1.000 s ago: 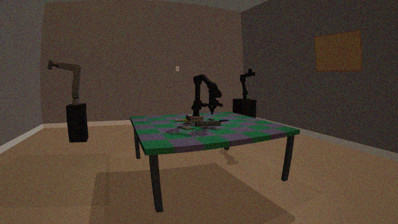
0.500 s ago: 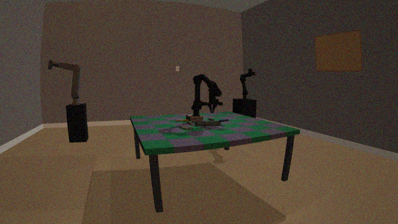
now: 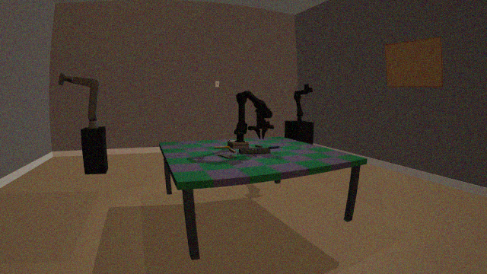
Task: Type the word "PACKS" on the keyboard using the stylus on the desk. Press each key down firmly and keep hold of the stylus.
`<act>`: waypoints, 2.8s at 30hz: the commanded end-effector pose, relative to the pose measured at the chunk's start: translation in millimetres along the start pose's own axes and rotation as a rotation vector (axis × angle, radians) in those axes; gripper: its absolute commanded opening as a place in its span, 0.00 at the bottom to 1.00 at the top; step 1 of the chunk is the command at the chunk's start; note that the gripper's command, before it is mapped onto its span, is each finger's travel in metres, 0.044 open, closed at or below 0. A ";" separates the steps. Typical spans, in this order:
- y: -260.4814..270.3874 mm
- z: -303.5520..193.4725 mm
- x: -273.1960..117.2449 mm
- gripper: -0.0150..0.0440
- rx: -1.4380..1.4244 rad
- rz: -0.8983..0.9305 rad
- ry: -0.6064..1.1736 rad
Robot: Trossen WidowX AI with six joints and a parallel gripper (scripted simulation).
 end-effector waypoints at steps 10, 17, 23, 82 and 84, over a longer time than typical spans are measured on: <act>102.5 -113.1 37.9 0.51 -1.536 0.479 -0.239; 106.8 -118.7 38.6 0.51 -1.586 0.496 -0.254; 107.7 -120.3 38.8 0.51 -1.586 0.496 -0.254; 106.4 -121.6 88.3 0.51 -1.586 0.496 -0.254; 106.3 -121.7 90.0 0.51 -1.586 0.496 -0.254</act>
Point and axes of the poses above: the point midway between the two fingers, 35 mm back from their tips, its own x axis out along the fingers, its own y axis across the jaws, z = x × y, the point moved 5 cm from there along -x, back along the fingers, and after that the axes turned 11 degrees about x, right-handed, at the moved point
